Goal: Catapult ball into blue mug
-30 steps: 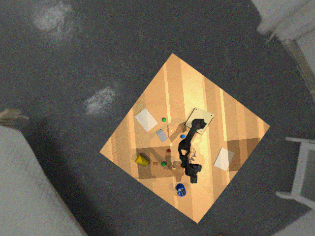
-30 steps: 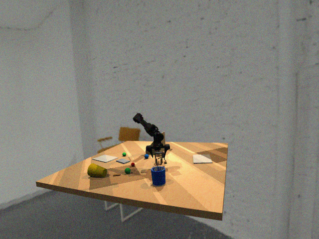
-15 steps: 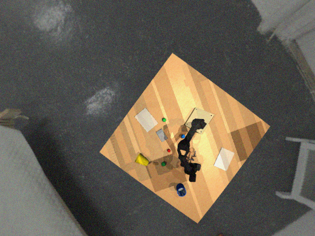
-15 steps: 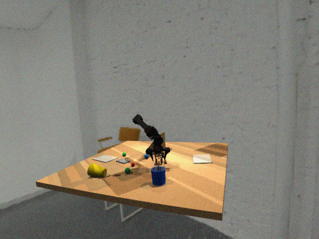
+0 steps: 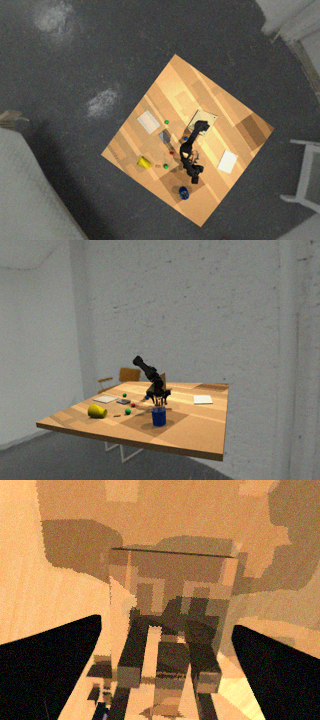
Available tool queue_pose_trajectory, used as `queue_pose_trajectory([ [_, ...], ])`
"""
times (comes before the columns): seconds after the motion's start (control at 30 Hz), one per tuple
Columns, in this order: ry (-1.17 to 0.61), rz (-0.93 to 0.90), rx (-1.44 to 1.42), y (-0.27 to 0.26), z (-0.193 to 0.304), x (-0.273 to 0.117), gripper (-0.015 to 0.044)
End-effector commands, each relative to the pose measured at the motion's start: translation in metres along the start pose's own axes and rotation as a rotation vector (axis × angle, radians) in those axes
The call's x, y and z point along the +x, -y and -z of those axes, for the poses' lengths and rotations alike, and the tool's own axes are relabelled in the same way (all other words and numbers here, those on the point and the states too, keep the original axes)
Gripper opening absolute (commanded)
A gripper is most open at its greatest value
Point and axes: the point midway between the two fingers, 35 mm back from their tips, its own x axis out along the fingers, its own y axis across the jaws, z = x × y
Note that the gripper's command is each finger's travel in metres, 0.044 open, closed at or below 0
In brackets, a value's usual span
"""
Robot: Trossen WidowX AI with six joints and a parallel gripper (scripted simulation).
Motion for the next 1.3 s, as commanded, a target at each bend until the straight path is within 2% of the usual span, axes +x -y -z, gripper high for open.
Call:
queue_pose_trajectory([
  [0.0,0.0,0.0,0.001,0.0,0.0,0.0,0.0309],
  [0.23,0.0,0.0,0.001,0.0,0.0,0.0,0.0125],
  [0.4,0.0,0.0,0.001,0.0,0.0,0.0,0.0092],
  [0.47,0.001,-0.001,0.001,0.0,-0.001,-0.011,0.0039],
  [0.53,0.001,-0.001,0.001,0.0,-0.001,-0.039,0.0],
  [0.7,0.001,0.0,0.002,0.0,-0.001,-0.051,0.0],
  [1.27,0.001,0.001,-0.005,0.0,-0.003,-0.025,0.0],
])
